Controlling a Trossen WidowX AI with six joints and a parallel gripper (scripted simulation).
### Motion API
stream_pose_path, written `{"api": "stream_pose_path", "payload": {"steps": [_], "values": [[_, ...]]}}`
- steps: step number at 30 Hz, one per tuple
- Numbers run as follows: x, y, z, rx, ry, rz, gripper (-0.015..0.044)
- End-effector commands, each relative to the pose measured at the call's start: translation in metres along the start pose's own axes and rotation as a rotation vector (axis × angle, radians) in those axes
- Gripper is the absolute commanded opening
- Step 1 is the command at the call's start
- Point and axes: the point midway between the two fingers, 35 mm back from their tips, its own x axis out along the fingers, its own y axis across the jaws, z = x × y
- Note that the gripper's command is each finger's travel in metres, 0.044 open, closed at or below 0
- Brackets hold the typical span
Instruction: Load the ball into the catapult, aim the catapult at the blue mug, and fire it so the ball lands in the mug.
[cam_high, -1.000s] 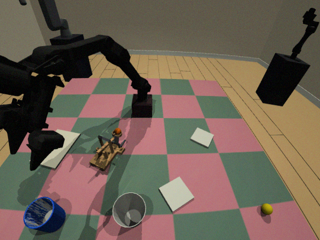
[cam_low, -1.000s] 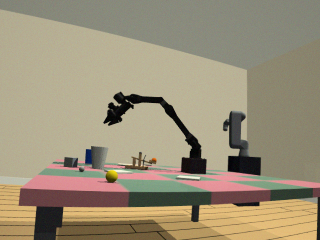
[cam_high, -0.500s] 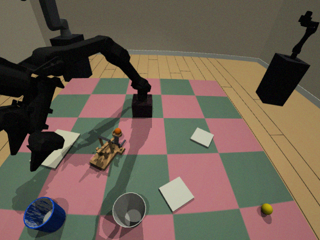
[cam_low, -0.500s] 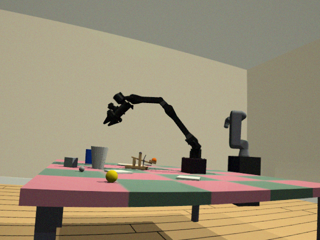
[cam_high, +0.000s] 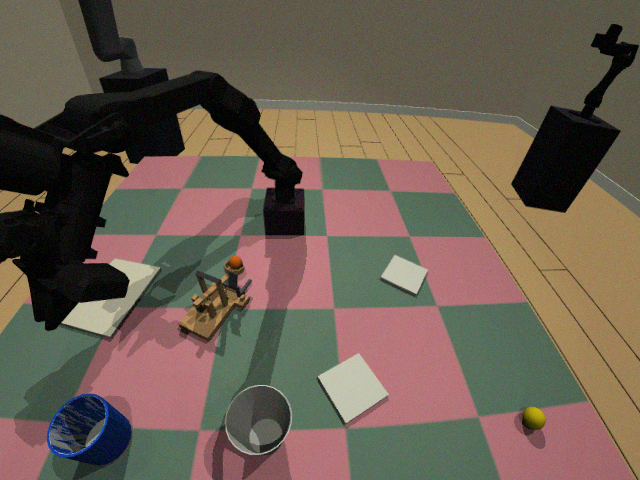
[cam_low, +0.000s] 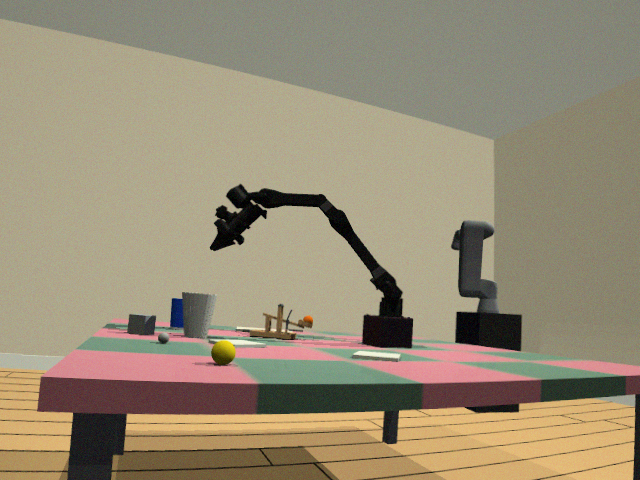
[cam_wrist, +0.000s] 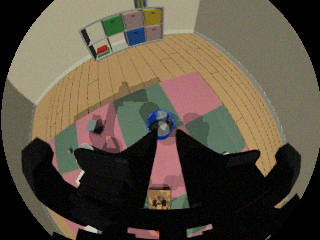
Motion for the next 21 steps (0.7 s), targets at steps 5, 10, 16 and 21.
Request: {"api": "stream_pose_path", "payload": {"steps": [5, 10, 16, 21], "values": [[0.003, 0.0, -0.002, 0.004, 0.006, 0.004, 0.0], [0.003, 0.0, -0.002, 0.004, 0.006, 0.004, 0.0], [0.008, 0.015, -0.027, -0.085, 0.087, -0.013, 0.0], [0.01, 0.031, -0.055, -0.191, 0.178, -0.029, 0.0]]}}
